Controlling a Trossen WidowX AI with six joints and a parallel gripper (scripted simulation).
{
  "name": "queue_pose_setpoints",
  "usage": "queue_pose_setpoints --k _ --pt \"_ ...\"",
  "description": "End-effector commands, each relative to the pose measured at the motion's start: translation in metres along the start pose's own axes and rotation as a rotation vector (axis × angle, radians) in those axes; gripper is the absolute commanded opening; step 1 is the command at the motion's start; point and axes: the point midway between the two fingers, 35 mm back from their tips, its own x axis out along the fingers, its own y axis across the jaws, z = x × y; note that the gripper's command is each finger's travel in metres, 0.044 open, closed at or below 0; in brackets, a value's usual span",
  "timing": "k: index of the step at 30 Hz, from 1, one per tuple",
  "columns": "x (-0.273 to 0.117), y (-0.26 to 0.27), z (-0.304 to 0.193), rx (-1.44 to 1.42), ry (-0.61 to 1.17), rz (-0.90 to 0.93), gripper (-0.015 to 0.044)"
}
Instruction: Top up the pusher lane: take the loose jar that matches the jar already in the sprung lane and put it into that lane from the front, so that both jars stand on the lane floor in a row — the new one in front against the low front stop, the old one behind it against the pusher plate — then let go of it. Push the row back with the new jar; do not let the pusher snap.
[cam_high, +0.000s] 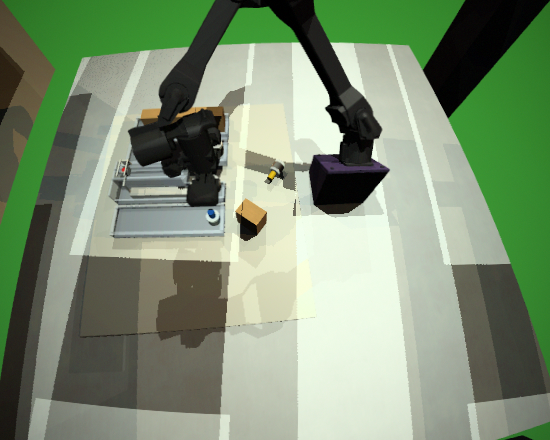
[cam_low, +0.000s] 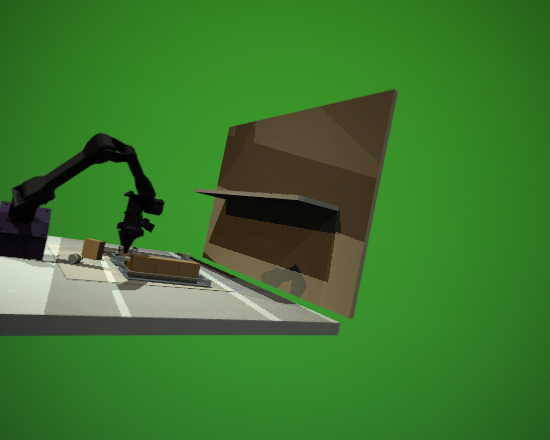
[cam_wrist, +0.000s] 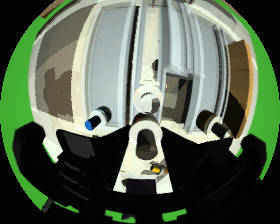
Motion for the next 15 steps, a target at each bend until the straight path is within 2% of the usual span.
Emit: queue_pose_setpoints --k 1,15 --pt "-0.0025 -0.0012 0.0082 0.013 -0.023 -0.003 0.0" --pt "-0.0025 -0.0013 0.0099 0.013 -0.023 -0.003 0.0"
